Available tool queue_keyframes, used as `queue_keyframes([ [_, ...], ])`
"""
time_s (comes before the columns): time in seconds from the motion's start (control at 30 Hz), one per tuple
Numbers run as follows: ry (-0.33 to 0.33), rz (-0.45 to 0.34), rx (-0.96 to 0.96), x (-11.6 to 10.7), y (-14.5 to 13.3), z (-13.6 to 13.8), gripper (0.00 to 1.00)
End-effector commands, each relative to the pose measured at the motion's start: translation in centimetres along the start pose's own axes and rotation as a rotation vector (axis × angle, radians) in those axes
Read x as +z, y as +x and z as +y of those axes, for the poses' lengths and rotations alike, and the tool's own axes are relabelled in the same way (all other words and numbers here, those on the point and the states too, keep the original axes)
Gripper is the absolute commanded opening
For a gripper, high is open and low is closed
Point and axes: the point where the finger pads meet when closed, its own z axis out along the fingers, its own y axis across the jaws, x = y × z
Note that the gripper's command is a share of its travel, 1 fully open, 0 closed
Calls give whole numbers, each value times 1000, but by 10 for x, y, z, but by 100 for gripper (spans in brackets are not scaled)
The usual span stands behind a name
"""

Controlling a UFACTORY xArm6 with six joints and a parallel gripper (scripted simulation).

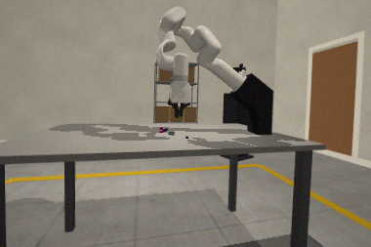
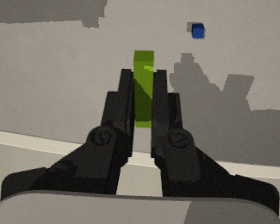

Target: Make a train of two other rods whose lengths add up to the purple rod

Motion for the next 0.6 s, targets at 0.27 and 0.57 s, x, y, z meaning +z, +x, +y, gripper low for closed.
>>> queue_keyframes([
  [0.27, -16, -4, -405, -1, 3, 4, 4],
  [0.57, -15, -6, -669, -1, 5, 7, 4],
])
